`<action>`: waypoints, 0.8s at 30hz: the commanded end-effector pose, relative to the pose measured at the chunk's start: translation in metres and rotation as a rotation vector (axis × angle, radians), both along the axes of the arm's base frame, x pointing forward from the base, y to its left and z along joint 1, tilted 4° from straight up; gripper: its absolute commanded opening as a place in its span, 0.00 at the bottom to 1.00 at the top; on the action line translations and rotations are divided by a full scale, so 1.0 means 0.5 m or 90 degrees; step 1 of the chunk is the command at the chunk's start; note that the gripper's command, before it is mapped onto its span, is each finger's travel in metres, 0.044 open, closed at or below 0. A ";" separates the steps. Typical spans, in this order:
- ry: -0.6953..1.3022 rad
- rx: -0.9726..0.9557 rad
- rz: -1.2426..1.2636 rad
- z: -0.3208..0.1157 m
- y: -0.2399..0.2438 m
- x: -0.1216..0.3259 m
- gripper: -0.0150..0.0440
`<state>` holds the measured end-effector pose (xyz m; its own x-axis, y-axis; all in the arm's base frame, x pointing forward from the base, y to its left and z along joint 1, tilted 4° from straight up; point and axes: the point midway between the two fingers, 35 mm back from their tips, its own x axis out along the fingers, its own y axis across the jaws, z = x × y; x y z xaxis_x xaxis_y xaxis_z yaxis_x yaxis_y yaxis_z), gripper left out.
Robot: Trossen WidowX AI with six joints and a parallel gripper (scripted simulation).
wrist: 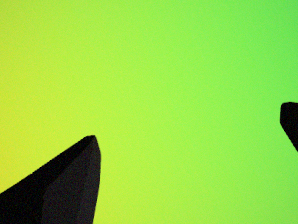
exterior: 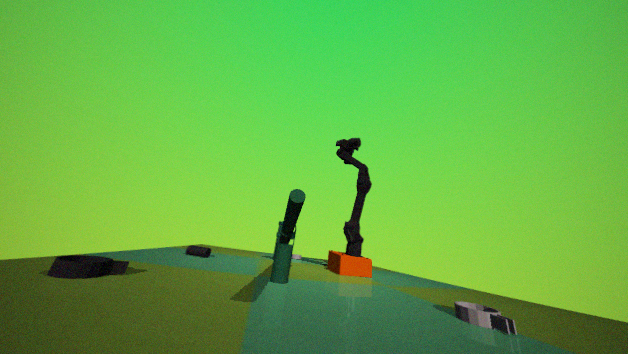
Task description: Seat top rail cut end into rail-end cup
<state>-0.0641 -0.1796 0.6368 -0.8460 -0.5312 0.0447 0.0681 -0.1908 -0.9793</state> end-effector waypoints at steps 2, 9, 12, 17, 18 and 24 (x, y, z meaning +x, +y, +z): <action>0.009 -0.009 0.006 0.003 -0.008 0.008 1.00; 0.096 -0.098 0.122 0.022 -0.093 0.119 1.00; 0.122 -0.133 0.200 0.019 -0.129 0.183 1.00; 0.139 -0.178 0.359 -0.007 -0.179 0.304 1.00; 0.138 -0.183 0.394 -0.016 -0.186 0.330 1.00; 0.101 -0.185 0.615 -0.093 -0.214 0.490 1.00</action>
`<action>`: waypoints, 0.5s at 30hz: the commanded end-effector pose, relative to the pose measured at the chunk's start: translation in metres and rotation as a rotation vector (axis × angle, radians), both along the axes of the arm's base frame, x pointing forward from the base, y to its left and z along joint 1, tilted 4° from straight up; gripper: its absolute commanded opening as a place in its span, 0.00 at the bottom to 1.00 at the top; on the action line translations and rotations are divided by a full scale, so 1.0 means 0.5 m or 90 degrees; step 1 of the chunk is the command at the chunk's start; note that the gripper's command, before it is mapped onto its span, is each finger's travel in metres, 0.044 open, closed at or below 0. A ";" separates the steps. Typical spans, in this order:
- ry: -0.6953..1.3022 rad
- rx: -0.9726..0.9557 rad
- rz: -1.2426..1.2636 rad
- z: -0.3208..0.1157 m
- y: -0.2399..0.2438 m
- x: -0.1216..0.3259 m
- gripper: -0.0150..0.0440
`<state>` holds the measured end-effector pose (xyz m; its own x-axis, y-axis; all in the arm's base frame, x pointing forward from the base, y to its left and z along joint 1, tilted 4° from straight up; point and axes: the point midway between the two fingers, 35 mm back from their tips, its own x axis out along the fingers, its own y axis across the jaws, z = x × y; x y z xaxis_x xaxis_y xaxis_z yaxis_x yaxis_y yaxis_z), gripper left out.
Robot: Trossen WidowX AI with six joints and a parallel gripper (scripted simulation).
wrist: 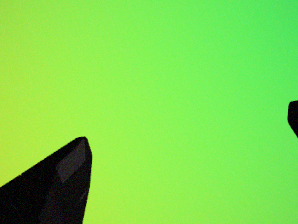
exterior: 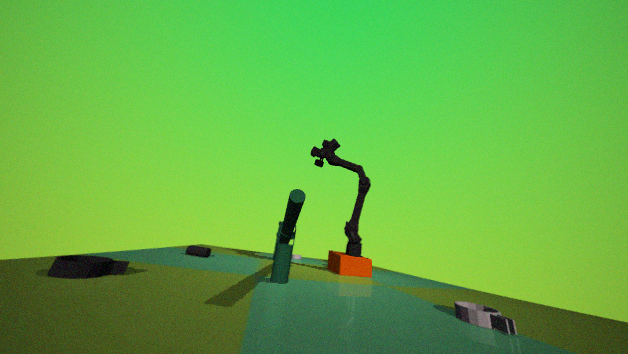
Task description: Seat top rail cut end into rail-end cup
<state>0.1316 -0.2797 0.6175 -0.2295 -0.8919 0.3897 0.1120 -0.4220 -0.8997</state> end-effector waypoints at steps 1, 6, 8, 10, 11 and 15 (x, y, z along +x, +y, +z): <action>-0.001 0.036 0.173 -0.072 -0.014 0.125 1.00; -0.023 0.121 0.356 -0.174 -0.001 0.251 1.00; -0.035 0.166 0.419 -0.218 0.012 0.294 1.00; -0.050 0.218 0.478 -0.265 0.030 0.333 1.00; -0.059 0.247 0.506 -0.289 0.040 0.351 1.00; -0.097 0.379 0.601 -0.391 0.092 0.412 1.00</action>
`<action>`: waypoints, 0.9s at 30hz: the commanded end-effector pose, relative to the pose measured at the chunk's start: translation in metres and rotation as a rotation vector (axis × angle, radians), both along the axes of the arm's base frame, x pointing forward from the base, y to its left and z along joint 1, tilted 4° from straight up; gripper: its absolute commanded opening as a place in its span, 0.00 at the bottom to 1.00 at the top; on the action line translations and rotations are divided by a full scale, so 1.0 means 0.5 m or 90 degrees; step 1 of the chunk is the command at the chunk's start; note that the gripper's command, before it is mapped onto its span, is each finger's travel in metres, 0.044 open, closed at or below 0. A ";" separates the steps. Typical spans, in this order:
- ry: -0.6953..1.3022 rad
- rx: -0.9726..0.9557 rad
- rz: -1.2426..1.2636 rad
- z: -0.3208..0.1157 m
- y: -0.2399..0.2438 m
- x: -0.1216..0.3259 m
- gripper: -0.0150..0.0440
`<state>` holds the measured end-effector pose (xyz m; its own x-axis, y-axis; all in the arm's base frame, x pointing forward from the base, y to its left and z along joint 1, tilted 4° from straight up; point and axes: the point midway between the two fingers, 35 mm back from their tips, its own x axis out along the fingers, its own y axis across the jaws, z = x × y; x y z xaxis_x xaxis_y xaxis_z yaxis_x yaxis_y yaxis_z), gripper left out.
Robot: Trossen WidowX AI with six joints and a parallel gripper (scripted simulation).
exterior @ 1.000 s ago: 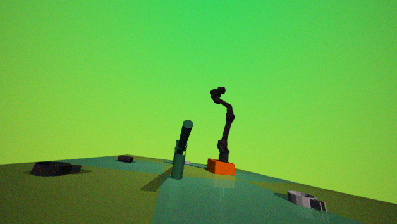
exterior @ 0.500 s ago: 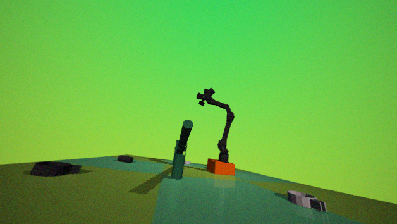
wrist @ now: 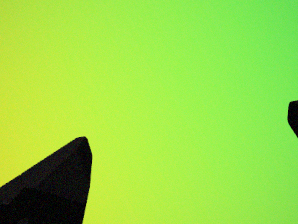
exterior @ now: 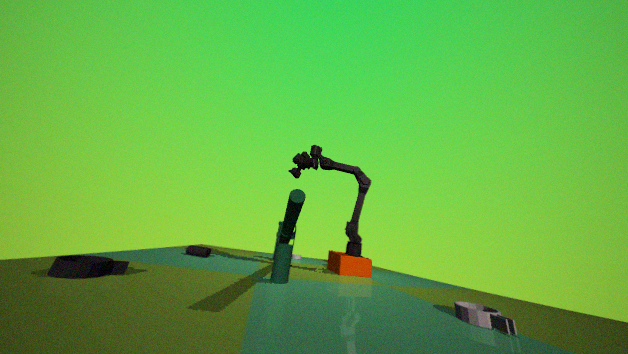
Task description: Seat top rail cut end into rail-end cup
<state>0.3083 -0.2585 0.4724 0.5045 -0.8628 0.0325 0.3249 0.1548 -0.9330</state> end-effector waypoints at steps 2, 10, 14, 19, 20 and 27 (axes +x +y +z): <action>0.004 0.199 0.137 -0.154 0.081 0.081 1.00; 0.049 0.504 0.230 -0.352 0.227 0.112 1.00; 0.072 0.686 0.218 -0.445 0.310 0.094 1.00; 0.111 0.911 0.135 -0.545 0.414 0.042 1.00; 0.115 0.932 0.123 -0.554 0.424 0.035 1.00; 0.117 0.939 0.119 -0.556 0.427 0.032 1.00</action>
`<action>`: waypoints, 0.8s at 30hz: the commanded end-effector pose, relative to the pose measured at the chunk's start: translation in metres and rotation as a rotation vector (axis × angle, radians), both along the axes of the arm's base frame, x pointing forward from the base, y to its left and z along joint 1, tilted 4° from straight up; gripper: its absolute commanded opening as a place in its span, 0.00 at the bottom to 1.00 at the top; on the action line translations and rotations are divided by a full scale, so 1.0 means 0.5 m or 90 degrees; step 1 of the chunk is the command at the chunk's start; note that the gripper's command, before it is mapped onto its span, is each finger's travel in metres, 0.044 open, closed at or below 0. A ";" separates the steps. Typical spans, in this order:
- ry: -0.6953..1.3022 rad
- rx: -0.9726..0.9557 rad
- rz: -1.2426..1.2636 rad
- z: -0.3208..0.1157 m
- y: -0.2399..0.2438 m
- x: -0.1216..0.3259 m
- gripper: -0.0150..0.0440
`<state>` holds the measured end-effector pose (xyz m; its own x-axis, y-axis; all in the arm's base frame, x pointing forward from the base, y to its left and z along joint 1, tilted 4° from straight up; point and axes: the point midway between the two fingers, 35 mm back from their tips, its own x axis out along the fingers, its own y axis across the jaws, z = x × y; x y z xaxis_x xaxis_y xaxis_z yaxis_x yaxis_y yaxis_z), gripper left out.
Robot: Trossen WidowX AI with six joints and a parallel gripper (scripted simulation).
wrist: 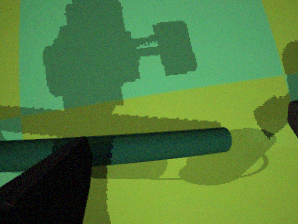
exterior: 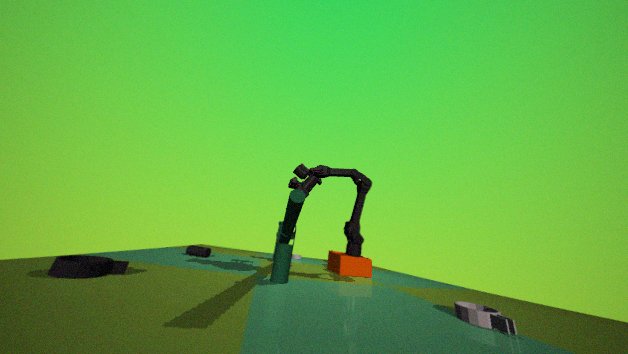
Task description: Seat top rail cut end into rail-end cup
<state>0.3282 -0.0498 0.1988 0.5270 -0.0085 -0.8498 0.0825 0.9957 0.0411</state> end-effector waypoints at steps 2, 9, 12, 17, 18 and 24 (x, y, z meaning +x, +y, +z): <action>0.014 0.020 -0.006 -0.009 0.010 -0.007 1.00; 0.033 -0.044 0.113 -0.022 -0.033 -0.015 1.00; 0.047 -0.101 0.239 -0.033 -0.072 -0.026 1.00; 0.053 -0.186 0.451 -0.049 -0.136 -0.049 1.00; 0.050 -0.203 0.493 -0.052 -0.149 -0.055 1.00; 0.021 -0.282 0.698 -0.068 -0.221 -0.093 1.00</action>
<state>0.3071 -0.1084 0.1776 0.4372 0.0532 -0.8978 -0.4911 0.8504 -0.1888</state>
